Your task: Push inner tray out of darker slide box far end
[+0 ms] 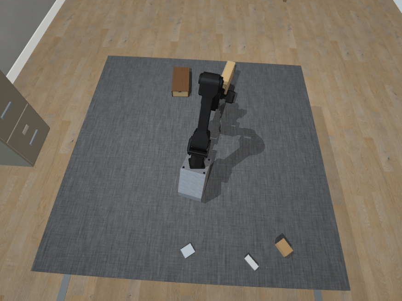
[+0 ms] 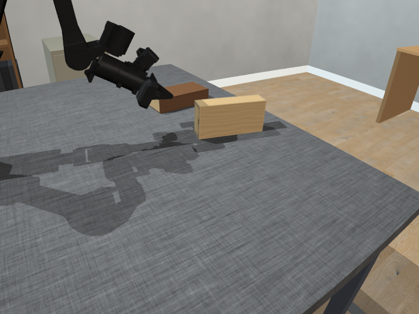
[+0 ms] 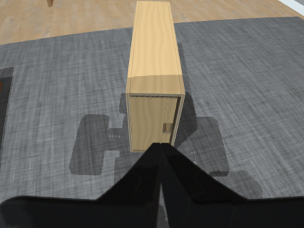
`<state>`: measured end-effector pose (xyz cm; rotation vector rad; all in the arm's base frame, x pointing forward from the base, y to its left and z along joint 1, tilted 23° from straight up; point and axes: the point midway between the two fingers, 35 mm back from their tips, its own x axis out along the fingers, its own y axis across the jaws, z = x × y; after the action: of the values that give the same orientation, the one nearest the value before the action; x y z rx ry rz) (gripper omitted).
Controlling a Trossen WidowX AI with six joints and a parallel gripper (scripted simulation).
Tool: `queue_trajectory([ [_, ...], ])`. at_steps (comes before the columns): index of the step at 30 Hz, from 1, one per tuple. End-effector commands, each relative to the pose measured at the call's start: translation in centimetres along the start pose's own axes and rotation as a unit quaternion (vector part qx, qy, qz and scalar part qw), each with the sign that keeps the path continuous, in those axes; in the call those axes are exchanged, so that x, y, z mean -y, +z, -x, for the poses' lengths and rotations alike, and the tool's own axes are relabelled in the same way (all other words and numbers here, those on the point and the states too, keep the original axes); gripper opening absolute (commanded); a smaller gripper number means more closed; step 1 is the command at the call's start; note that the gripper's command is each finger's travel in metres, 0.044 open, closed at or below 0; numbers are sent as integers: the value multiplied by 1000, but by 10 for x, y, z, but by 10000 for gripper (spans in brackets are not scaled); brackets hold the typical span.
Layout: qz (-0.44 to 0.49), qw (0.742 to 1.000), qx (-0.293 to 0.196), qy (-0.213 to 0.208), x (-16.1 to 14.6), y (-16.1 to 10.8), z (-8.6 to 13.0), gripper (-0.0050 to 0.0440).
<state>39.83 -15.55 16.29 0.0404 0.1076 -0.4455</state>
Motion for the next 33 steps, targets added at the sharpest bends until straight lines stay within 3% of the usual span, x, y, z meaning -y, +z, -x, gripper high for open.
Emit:
queue_trajectory([
  [1,-1,1000,10,2,0,8,0,-50],
  [7,9,1000,15,12,-17,4,-7,-50],
  [12,37,996,56,61,-100,-15,-17,-50],
  [19,49,988,101,107,-179,-40,-3,-50],
  [21,49,988,101,107,-179,-40,-3,-50],
  [25,46,983,128,127,-213,-51,12,-50],
  [33,44,984,118,130,-214,-66,3,-50],
])
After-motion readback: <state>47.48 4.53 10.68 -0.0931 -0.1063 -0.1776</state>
